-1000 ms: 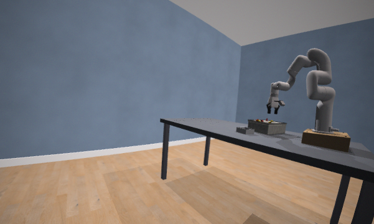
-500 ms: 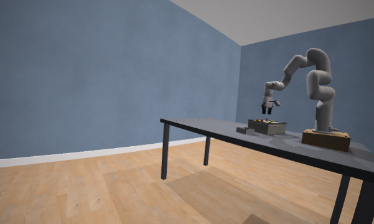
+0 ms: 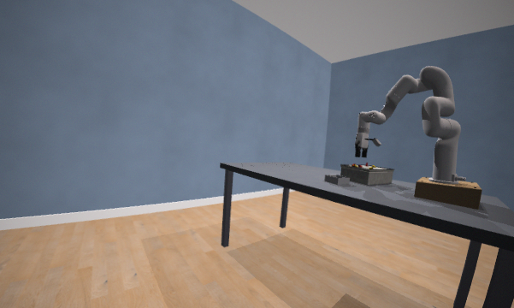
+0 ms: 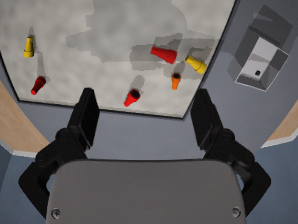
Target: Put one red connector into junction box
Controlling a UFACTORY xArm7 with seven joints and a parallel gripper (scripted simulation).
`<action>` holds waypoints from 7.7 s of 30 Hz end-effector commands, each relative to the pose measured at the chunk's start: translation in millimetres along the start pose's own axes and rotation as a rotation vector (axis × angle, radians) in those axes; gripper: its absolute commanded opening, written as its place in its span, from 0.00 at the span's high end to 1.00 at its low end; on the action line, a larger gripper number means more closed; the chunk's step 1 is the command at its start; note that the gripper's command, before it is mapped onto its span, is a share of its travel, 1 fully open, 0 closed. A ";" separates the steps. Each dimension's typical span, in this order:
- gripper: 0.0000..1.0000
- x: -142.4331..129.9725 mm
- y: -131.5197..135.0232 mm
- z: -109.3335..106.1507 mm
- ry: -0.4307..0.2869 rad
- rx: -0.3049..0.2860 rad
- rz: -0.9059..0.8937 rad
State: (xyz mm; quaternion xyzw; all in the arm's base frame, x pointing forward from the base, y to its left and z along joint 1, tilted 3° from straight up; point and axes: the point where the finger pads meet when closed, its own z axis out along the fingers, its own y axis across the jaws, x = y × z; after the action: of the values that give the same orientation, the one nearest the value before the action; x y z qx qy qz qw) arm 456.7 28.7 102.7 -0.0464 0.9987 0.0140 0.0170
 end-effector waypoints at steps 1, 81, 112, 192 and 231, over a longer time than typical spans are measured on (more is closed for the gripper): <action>0.00 -1.7 1.1 -1.4 -0.004 0.001 -0.003; 0.00 30.0 51.4 0.2 -0.004 0.001 -0.091; 0.00 30.0 51.4 0.2 -0.004 0.001 -0.091; 0.00 26.1 -64.5 -123.9 -0.004 -0.003 1.713; 1.00 26.2 -65.0 -124.7 -0.004 -0.003 1.723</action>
State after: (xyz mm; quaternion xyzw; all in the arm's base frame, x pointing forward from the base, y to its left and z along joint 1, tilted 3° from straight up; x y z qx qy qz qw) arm 431.5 -41.8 223.0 0.7276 0.6856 0.0223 0.0002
